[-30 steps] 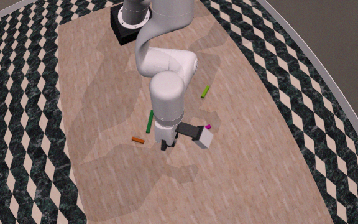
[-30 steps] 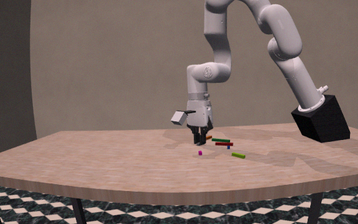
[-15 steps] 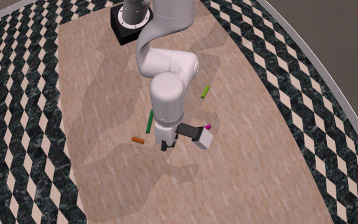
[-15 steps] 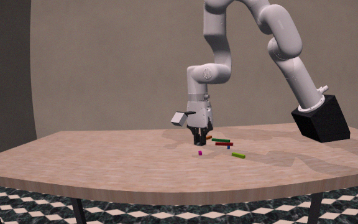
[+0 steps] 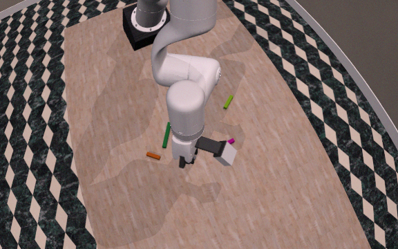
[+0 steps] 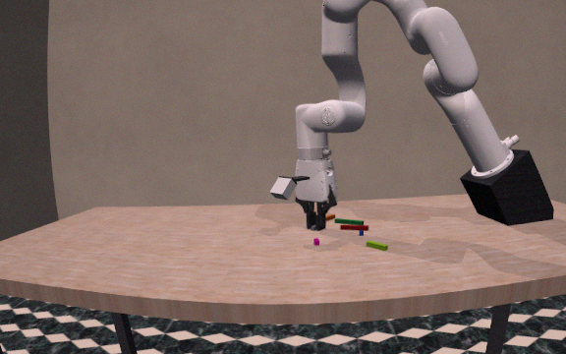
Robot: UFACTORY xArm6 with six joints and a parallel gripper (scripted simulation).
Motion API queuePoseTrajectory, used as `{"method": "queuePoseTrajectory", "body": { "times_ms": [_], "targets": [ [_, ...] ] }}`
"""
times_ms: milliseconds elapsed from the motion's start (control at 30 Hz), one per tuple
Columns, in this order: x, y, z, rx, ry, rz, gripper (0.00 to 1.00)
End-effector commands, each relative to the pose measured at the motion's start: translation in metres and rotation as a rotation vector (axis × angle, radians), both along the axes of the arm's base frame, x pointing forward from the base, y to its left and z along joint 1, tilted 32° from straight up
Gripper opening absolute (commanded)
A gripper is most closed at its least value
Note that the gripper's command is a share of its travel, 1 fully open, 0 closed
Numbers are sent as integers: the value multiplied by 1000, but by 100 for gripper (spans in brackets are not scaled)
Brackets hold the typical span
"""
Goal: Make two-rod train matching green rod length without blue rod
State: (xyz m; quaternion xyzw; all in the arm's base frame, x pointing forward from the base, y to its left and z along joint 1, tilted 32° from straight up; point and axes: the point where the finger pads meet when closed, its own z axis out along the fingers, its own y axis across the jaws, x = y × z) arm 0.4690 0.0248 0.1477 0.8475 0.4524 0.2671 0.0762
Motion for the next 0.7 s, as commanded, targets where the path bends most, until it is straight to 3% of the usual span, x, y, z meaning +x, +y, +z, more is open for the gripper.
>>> {"method": "queuePoseTrajectory", "body": {
  "times_ms": [0, 433, 467, 667],
  "targets": [
    [1, 0, 1, 0, -3, 0, 24],
    [1, 0, 1, 0, -3, 0, 24],
    [1, 0, 1, 0, -3, 0, 4],
    [1, 0, 1, 0, -3, 0, 4]
  ]
}}
